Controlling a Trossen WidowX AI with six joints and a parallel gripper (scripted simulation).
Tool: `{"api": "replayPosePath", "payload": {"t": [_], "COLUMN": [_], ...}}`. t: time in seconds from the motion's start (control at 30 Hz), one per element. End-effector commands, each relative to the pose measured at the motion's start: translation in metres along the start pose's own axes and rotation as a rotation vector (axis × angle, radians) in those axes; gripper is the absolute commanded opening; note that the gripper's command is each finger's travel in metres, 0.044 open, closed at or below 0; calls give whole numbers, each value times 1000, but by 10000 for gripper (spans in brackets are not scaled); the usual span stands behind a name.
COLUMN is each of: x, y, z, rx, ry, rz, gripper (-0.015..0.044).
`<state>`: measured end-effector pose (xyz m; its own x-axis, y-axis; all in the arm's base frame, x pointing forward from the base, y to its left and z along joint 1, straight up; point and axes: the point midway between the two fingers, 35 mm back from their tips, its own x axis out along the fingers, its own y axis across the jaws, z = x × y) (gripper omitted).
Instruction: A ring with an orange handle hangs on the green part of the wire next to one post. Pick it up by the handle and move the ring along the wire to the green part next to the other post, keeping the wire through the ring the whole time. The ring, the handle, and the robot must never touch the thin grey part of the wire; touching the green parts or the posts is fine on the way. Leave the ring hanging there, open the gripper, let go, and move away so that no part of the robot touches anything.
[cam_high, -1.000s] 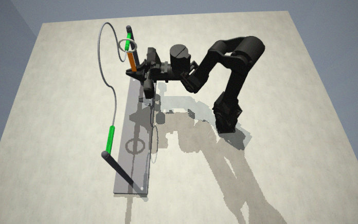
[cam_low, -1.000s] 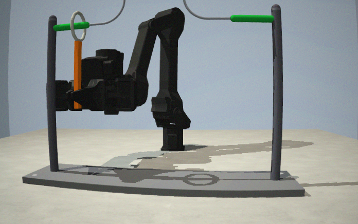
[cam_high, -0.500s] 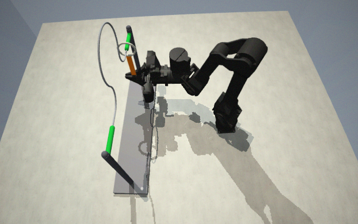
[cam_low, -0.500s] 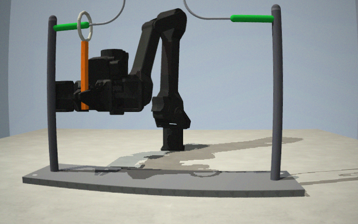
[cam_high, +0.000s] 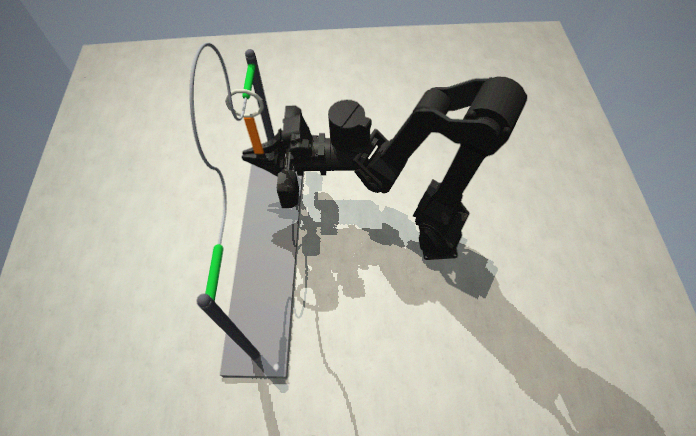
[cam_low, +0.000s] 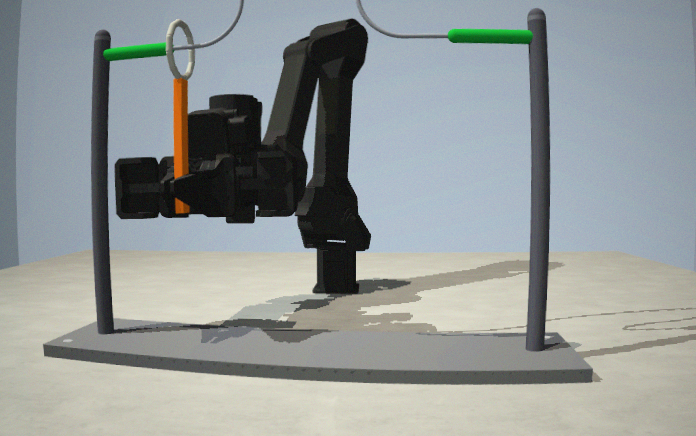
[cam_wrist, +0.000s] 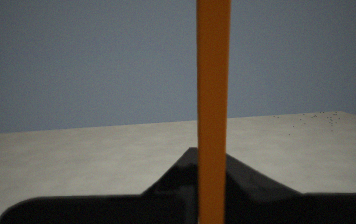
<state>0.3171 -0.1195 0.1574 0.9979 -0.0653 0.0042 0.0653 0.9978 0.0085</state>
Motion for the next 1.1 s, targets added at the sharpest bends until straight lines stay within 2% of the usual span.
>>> {"api": "replayPosePath", "payload": {"t": [0.0, 0.5, 1.07], "x": [0, 0, 0], "y": [6, 36, 87], "z": [3, 4, 20], "rx": [10, 142, 453], "ry": [-8, -9, -3], "rz": [-1, 3, 12], "gripper": [-150, -150, -150]}}
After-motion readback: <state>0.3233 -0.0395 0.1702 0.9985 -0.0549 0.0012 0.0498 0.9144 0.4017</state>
